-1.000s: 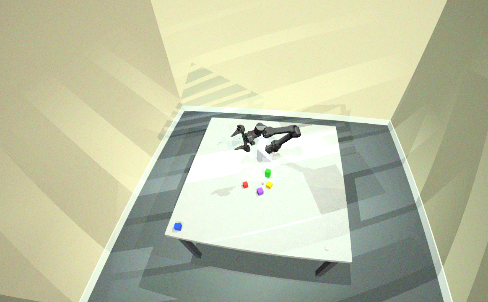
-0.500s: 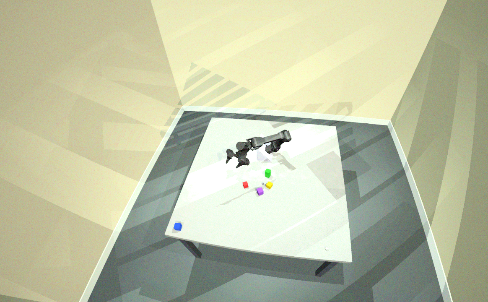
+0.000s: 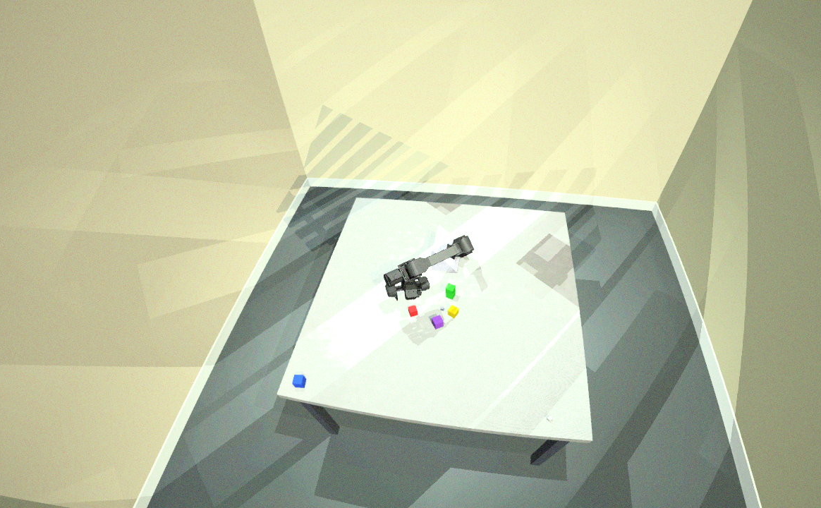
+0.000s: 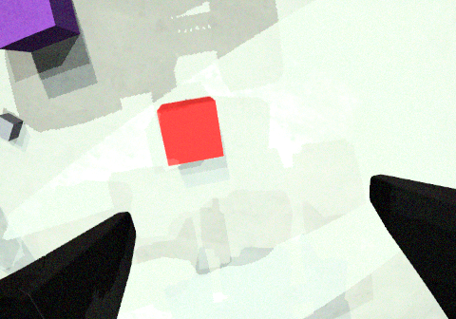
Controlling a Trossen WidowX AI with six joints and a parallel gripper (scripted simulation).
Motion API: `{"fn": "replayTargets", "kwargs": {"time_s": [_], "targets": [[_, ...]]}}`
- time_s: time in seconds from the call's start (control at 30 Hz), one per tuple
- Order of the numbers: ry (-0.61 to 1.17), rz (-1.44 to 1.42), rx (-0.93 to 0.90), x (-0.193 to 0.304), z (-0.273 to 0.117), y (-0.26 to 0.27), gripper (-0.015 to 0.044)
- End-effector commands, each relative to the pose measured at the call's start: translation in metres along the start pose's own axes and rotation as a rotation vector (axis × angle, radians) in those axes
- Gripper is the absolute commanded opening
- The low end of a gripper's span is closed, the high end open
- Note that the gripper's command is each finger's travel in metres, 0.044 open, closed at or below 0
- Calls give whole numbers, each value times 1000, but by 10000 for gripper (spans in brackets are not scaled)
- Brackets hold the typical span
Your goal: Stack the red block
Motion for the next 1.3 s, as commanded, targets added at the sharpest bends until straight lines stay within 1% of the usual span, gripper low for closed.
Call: {"fn": "replayTargets", "kwargs": {"time_s": [0.0, 0.27, 0.5, 0.73, 1.27], "targets": [[5, -7, -108, -9, 13, 4, 440], [5, -7, -115, -11, 24, 5, 440], [3, -7, -116, -12, 63, 10, 440], [3, -7, -116, -13, 69, 11, 440], [3, -7, -117, -14, 94, 14, 440]]}}
Point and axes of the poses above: the point midway between the two fingers, 35 mm back from their tips, its own z axis out along the fingers, its own y axis across the jaws, x = y × z, the point moved 9 cm from there along -z, back along the fingers, and after that the axes turned 3 degrees about -z, right-handed, at the moved point
